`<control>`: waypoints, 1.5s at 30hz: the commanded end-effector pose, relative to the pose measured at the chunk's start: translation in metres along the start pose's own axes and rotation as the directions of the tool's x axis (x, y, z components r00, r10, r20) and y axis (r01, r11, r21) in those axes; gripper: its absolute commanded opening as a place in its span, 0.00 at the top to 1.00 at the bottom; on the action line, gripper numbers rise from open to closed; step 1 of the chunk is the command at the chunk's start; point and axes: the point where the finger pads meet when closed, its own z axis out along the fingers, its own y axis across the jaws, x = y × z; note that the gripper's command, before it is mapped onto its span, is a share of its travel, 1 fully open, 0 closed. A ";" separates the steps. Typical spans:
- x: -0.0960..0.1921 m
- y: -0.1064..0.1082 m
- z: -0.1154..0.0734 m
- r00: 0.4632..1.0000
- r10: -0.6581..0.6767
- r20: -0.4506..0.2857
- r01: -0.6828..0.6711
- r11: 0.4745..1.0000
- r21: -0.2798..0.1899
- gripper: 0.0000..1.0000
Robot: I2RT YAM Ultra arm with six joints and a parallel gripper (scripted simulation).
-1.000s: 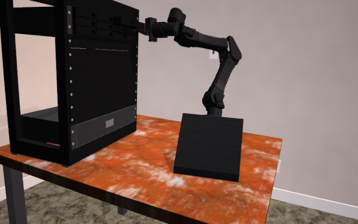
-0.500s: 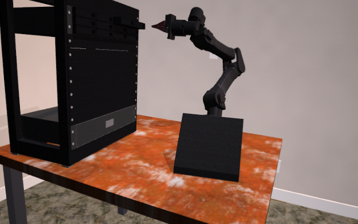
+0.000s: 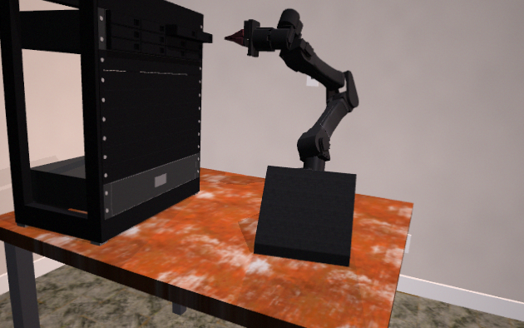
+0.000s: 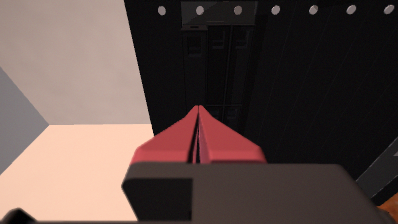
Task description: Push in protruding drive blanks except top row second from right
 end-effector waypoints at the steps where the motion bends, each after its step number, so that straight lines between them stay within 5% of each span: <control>1: 0.003 0.006 0.010 1.000 -0.014 -0.013 0.014 1.000 -0.003 1.00; 11: 0.004 0.005 0.063 1.000 -0.013 -0.014 0.013 1.000 -0.001 1.00; 14: -0.005 0.015 0.054 1.000 0.016 -0.016 -0.016 0.999 -0.030 1.00; 45: -0.004 0.022 0.054 1.000 0.006 -0.012 -0.006 1.000 -0.027 1.00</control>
